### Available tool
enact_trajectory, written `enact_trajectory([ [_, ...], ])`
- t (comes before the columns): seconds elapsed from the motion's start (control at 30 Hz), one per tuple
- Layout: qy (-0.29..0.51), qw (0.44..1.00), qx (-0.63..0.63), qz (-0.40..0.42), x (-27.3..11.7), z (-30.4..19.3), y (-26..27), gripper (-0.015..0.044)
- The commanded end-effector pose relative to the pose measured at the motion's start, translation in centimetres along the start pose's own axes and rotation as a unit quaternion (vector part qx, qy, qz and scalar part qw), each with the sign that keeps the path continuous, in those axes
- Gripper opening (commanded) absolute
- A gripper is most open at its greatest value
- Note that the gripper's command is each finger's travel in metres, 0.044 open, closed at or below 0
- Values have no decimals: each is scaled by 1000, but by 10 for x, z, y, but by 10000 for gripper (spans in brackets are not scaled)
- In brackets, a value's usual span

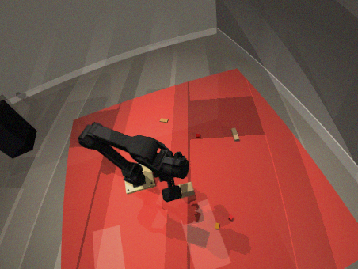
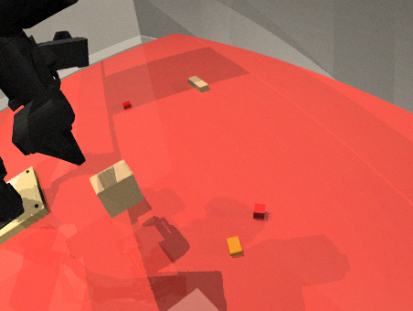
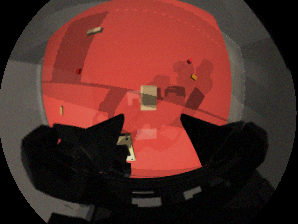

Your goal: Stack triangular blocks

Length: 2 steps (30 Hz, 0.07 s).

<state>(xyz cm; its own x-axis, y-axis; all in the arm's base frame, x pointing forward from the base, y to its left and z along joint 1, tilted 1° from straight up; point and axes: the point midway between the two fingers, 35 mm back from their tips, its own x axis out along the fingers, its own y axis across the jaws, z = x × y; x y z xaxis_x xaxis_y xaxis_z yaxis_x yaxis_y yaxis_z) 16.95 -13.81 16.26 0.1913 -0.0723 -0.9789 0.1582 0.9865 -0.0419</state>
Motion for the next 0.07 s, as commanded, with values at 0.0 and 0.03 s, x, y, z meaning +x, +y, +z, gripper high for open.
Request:
enact_trajectory([
  [0.0, 0, 1000, 0, 0, 0, 0, 0, 440],
  [0.03, 0, 1000, 0, 0, 0, 0, 0, 440],
])
